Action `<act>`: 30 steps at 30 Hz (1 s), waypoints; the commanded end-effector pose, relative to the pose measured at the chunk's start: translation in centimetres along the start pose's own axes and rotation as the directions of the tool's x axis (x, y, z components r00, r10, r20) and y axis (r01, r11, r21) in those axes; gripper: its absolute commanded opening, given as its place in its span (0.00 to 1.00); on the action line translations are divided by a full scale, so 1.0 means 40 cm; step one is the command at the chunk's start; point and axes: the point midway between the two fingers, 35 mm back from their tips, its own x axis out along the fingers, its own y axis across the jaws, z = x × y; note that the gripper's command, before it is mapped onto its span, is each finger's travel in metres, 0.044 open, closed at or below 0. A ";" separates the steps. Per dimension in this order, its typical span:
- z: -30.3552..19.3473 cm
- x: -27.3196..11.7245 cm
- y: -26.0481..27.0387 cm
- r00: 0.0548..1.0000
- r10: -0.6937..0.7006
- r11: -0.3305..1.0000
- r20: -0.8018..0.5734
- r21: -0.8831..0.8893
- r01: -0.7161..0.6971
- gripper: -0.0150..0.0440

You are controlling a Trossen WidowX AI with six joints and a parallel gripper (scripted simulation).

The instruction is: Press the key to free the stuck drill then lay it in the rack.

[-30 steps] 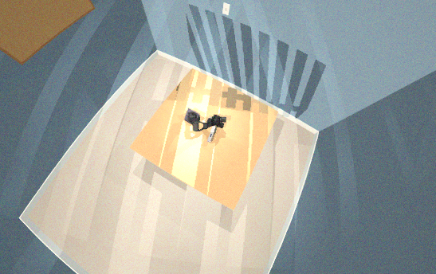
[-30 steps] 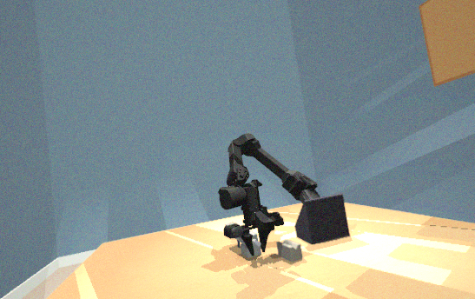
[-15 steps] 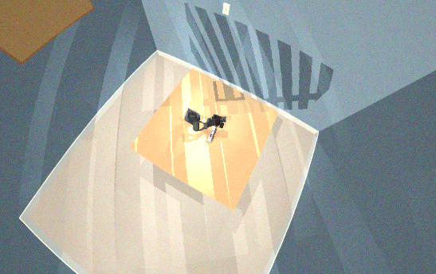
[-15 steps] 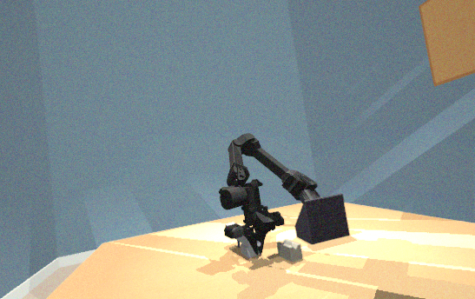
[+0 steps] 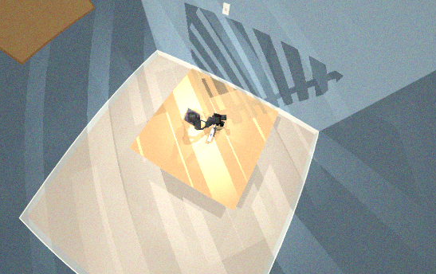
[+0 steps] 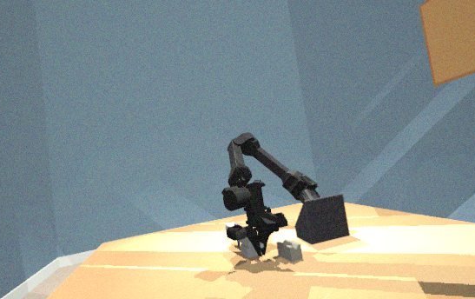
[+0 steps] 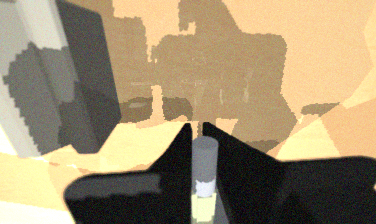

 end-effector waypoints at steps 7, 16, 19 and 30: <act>0.045 0.004 -0.005 1.000 0.000 1.000 0.003 0.003 0.000 0.25; 0.056 0.003 -0.002 1.000 -0.001 1.000 0.001 0.001 0.001 0.30; 0.056 0.003 -0.002 1.000 -0.001 1.000 0.001 0.001 0.001 0.43; 0.050 0.006 -0.002 1.000 0.000 1.000 0.002 0.002 0.000 0.92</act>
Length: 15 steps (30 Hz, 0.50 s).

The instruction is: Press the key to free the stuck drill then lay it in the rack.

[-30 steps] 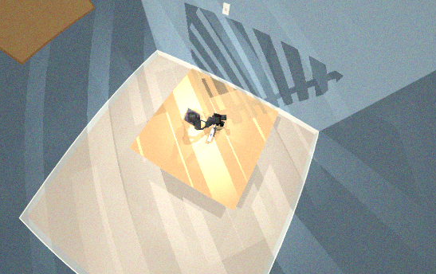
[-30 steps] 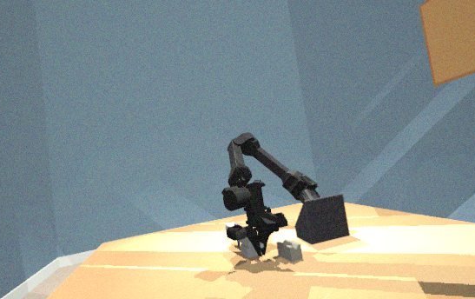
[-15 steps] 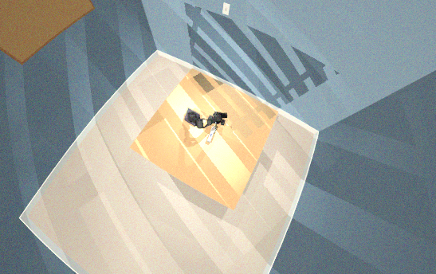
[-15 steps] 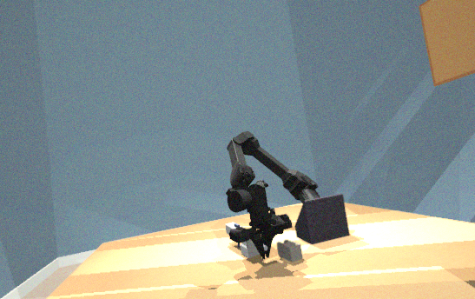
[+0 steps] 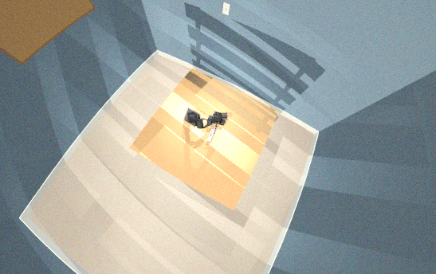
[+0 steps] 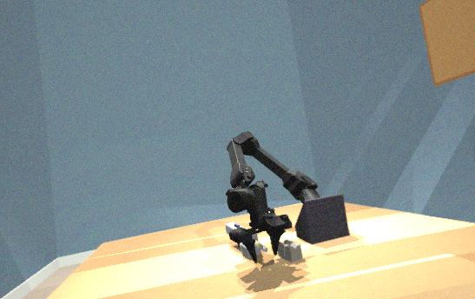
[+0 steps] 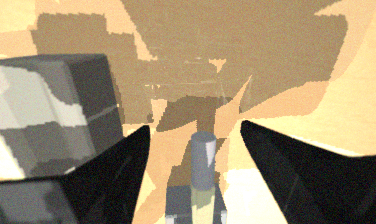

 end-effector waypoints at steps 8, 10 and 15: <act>-0.015 0.006 0.000 1.000 -0.002 1.000 -0.001 -0.001 0.002 1.00; -0.017 0.007 -0.001 1.000 -0.002 1.000 -0.001 -0.001 0.002 1.00; -0.021 0.008 -0.002 1.000 -0.002 1.000 -0.001 -0.001 0.002 1.00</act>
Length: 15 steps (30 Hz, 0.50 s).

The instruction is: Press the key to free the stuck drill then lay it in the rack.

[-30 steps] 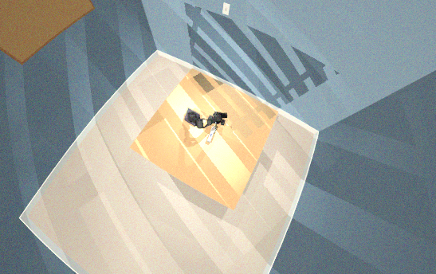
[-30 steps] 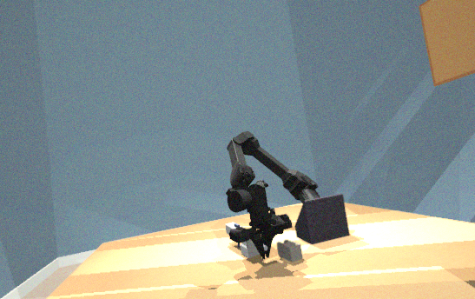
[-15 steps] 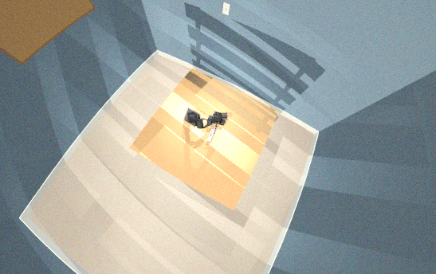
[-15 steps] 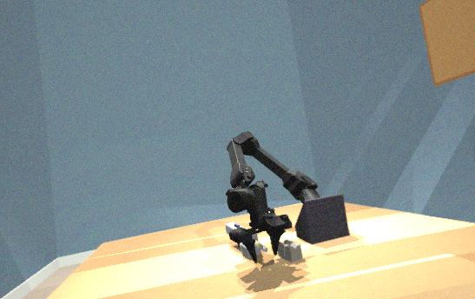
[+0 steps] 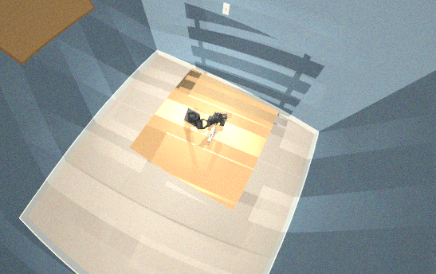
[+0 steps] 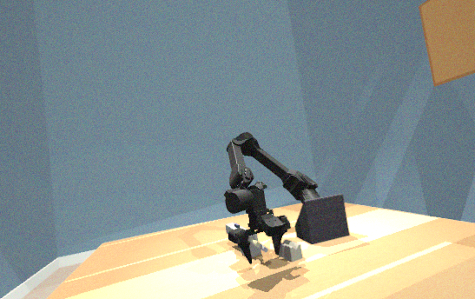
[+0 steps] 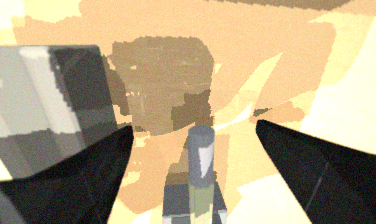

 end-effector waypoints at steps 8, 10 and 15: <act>-0.014 0.003 0.001 1.000 0.000 1.000 -0.003 -0.003 0.000 1.00; -0.016 0.003 0.001 1.000 0.000 1.000 -0.003 -0.003 0.000 1.00; -0.021 0.004 0.001 1.000 0.000 1.000 -0.003 -0.003 0.000 1.00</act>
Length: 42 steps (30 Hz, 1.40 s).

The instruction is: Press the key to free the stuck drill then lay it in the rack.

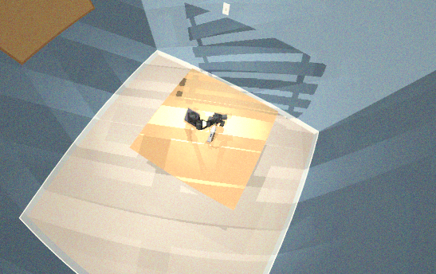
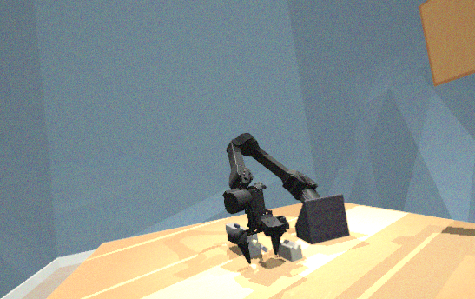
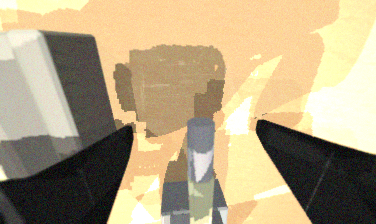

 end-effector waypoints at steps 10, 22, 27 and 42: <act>-0.007 0.001 0.000 1.000 -0.001 1.000 0.001 0.002 0.001 0.96; -0.007 0.001 0.000 1.000 -0.001 1.000 0.001 0.002 0.001 0.42; -0.007 0.001 0.000 1.000 -0.001 1.000 0.001 0.002 0.001 0.30; -0.005 -0.007 0.006 1.000 0.000 1.000 -0.003 -0.004 0.000 0.25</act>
